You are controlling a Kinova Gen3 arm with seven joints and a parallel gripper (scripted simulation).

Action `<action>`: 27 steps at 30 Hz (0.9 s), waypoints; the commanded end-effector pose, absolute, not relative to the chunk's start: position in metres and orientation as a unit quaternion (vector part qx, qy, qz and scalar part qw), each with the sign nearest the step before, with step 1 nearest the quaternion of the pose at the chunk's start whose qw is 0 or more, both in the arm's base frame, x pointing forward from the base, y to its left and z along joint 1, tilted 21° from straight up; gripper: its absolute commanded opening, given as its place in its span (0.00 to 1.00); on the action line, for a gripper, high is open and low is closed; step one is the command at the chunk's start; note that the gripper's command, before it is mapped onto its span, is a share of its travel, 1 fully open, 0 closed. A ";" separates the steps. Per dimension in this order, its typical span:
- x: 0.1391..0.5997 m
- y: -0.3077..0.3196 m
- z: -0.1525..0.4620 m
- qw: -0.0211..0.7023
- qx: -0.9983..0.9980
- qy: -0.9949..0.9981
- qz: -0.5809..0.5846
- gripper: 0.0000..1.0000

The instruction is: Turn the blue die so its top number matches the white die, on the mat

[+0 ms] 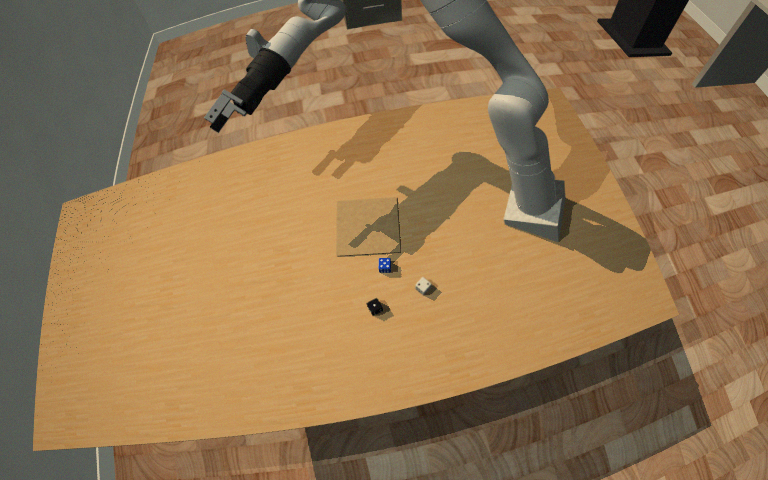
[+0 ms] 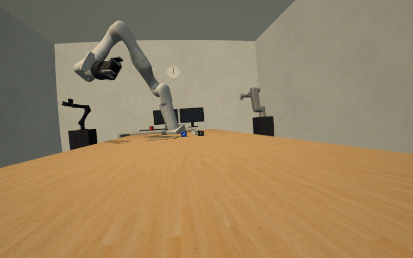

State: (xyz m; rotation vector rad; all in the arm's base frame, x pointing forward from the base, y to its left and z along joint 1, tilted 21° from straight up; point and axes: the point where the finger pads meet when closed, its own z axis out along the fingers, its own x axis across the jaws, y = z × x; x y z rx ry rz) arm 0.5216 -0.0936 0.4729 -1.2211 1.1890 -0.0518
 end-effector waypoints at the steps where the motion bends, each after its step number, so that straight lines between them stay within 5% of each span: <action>1: 0.511 -0.060 0.479 0.642 -0.558 0.526 -0.008 1.00; 15: 0.452 0.064 0.452 0.531 -0.631 0.564 0.042 1.00; 27: 0.363 0.150 0.327 0.293 -0.708 0.643 -0.009 1.00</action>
